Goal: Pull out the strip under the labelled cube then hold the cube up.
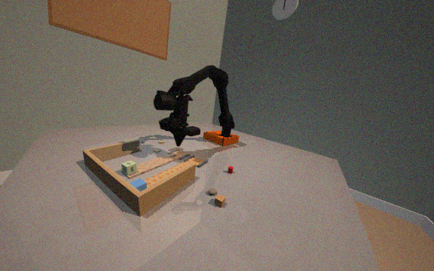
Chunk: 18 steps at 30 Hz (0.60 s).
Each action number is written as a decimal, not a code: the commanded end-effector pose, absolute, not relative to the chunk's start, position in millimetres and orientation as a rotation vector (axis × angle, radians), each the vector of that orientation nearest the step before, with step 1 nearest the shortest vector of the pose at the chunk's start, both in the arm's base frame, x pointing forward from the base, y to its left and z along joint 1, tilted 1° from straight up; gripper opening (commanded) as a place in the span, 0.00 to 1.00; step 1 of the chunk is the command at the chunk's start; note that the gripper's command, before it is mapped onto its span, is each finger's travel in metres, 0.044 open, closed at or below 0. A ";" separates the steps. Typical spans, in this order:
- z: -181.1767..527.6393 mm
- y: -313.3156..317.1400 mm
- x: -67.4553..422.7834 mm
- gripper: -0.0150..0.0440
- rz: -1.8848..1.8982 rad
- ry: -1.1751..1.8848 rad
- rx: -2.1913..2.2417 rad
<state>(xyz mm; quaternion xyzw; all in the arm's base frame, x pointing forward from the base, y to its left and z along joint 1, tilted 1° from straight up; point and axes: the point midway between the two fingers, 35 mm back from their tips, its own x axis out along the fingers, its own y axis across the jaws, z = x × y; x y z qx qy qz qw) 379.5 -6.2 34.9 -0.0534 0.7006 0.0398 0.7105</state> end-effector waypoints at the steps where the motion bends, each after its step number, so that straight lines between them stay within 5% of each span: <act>1: 27.8 -5.3 379.6 0.25 0.095 1.557 -0.117; 18: 0.1 -6.3 379.7 0.25 0.095 1.557 -0.117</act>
